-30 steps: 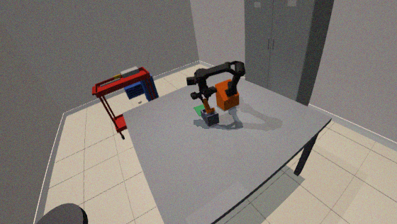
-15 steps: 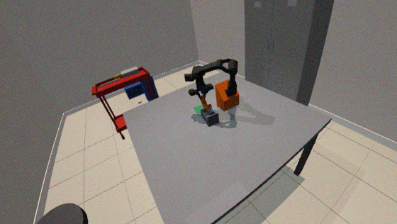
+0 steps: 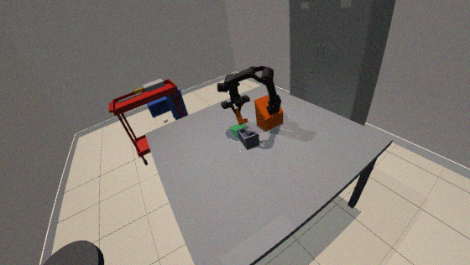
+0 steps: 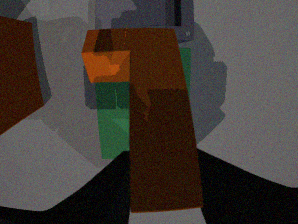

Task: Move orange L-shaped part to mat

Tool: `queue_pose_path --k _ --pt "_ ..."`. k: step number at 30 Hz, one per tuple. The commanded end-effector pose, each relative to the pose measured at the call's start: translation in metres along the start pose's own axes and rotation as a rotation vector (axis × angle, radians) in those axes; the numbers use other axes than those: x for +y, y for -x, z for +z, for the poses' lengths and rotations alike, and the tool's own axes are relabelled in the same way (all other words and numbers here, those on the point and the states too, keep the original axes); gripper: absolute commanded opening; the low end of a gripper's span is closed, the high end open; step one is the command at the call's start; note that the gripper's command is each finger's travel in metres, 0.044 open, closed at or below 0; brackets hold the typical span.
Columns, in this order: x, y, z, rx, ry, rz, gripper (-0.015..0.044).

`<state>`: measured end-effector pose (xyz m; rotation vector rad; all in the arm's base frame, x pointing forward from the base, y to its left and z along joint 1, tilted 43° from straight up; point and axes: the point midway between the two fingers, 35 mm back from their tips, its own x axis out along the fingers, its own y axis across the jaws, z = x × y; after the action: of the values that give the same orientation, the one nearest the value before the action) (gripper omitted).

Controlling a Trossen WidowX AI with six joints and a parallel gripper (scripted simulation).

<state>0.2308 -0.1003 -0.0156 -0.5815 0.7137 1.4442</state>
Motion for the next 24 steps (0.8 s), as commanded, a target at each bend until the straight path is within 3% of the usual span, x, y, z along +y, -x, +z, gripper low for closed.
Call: queue_pose_path --k 1,24 --pt "0.001 0.001 -0.019 0.009 0.005 -0.001 0.0" --pt "0.002 -0.019 -0.036 0.009 0.006 -0.001 0.0"
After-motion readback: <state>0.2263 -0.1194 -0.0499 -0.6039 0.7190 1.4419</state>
